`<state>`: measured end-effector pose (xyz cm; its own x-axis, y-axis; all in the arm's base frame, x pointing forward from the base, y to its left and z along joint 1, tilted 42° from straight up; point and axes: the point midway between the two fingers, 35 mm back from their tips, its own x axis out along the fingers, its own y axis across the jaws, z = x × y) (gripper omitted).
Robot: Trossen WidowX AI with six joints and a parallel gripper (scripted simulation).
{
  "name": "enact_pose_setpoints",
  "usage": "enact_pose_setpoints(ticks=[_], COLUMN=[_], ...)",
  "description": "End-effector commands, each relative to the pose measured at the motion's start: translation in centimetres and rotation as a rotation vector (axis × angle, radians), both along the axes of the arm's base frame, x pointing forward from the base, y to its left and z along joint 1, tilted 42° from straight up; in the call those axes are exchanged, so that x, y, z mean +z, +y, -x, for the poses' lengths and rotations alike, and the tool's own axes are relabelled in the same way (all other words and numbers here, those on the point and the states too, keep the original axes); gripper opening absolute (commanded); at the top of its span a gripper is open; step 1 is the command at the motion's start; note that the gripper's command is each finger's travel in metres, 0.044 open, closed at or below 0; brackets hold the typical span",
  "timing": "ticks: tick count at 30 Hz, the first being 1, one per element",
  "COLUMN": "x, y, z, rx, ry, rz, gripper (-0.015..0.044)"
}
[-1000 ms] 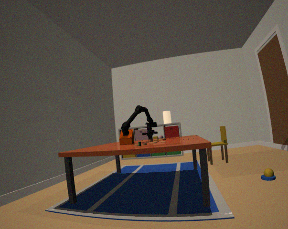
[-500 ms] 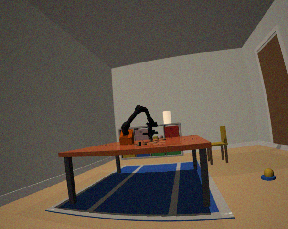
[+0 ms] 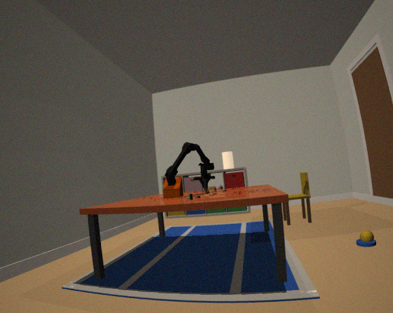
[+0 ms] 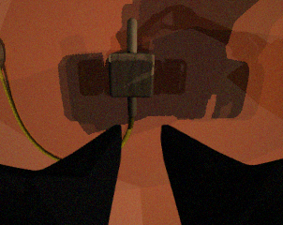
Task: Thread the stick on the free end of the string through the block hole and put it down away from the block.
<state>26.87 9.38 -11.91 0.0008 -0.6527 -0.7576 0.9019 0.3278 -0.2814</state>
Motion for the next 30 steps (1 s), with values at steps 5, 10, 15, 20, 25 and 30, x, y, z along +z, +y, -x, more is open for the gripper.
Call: enact_pose_setpoints(ticks=[5,10,15,20,25,30], x=[2.6,3.0,3.5,4.0,4.6,4.9], y=[3.0,2.6,2.0,1.3,0.7,0.3], z=[-0.6,-0.8,-1.2,-1.6,-1.9,-2.1], rx=[0.026,0.279,0.641,1.000,1.335,1.540], ry=[-0.039,0.177,0.489,0.805,1.106,1.293], rz=[-0.028,-0.017,0.000,0.015,0.028,0.035], gripper=[0.0121,0.0121,0.0121,0.0121,0.0121,0.0121])
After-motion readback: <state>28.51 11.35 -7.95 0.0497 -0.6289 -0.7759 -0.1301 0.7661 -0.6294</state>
